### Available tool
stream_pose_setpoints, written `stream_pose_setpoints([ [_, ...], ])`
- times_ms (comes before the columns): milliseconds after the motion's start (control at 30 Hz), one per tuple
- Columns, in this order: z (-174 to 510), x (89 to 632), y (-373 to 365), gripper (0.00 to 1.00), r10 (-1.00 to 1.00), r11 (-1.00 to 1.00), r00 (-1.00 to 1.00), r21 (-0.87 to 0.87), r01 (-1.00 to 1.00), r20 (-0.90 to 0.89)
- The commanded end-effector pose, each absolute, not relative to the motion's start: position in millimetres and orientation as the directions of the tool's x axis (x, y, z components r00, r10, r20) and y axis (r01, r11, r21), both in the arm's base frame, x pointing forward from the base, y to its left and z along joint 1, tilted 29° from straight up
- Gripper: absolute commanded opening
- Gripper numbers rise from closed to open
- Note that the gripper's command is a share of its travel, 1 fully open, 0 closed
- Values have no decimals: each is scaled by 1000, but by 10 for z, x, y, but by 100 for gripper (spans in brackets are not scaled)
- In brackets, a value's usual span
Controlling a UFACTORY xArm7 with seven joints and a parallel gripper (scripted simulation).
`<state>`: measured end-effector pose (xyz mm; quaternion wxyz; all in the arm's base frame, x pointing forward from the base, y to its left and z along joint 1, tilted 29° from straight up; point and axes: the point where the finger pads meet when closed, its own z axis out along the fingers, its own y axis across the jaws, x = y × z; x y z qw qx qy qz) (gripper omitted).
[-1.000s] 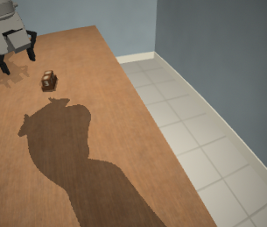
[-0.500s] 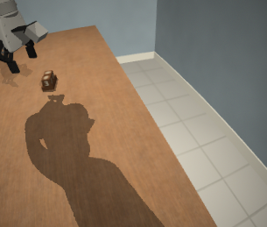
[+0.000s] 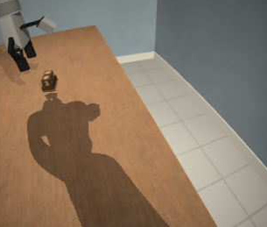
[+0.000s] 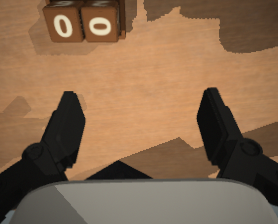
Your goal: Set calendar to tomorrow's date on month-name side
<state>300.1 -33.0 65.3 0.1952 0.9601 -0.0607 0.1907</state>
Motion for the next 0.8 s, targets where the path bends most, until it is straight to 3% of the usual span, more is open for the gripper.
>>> stream_pose_setpoints([
  [0, 654, 3054, -299, 100, 90, -907, 955, 420, -39, 284],
  [767, 611, 3209, -203, 100, 600, -687, 800, 503, 524, -15],
])
